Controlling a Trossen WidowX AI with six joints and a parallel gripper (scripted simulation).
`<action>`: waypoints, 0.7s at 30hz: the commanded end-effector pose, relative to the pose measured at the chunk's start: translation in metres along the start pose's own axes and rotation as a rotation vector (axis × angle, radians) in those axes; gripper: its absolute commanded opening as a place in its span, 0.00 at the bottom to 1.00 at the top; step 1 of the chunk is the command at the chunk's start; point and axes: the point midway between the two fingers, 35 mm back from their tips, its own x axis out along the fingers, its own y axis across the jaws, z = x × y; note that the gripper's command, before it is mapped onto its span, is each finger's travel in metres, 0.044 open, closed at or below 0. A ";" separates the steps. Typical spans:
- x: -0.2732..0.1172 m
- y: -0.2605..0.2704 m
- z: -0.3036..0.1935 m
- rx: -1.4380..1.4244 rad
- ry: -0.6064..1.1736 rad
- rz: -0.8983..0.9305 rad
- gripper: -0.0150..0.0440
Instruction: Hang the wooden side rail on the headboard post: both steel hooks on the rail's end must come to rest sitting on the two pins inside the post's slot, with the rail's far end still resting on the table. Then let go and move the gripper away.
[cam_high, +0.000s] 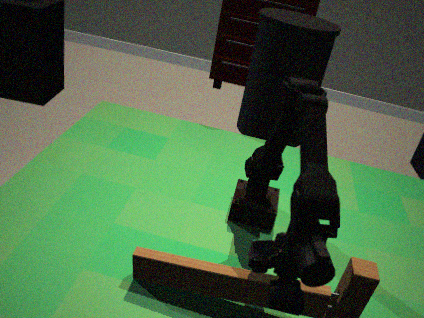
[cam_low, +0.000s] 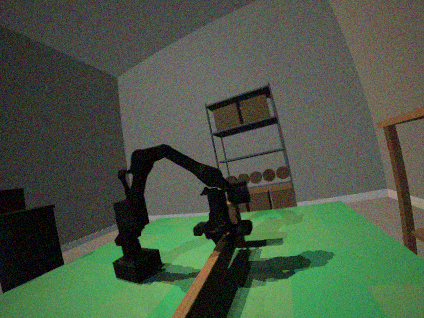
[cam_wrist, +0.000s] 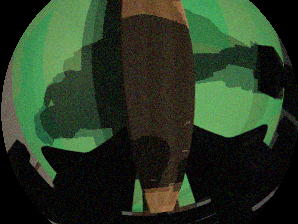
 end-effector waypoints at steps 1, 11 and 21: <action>-0.005 0.003 -0.001 0.004 0.003 0.013 0.25; -0.004 0.003 -0.002 0.004 0.003 0.013 0.25; -0.003 0.003 -0.003 0.004 0.003 0.014 0.25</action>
